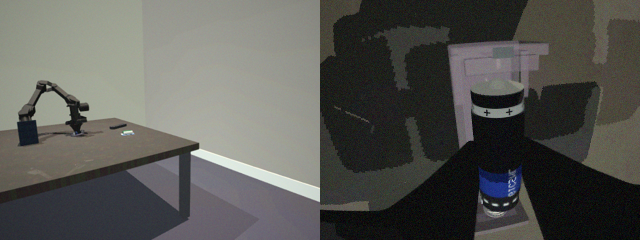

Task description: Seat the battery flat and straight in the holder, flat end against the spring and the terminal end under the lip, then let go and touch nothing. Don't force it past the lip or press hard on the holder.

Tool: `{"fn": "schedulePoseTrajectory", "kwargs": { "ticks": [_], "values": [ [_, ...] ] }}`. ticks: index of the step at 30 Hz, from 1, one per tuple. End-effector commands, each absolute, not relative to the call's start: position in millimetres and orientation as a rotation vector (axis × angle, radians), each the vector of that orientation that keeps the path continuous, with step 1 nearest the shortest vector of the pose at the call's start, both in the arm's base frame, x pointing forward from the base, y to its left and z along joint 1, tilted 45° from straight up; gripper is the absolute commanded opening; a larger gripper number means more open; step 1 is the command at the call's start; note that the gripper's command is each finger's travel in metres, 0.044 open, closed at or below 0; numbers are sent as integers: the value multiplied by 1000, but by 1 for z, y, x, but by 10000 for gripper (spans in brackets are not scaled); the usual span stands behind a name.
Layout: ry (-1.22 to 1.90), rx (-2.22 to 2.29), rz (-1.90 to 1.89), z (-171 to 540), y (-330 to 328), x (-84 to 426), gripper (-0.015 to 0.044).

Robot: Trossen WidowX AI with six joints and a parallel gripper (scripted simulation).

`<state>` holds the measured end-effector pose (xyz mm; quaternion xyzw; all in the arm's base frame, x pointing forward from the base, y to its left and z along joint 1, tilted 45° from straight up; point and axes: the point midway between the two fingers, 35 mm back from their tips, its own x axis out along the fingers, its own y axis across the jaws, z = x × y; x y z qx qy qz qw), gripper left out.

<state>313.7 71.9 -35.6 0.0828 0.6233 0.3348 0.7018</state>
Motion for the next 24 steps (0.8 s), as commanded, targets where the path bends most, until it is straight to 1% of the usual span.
{"fn": "schedulePoseTrajectory", "kwargs": {
  "ticks": [1, 24],
  "values": [
    [1419, 183, 750, -38, 74, 309, 69],
    [1414, 180, 743, -36, 76, 317, 69]
  ]
}}
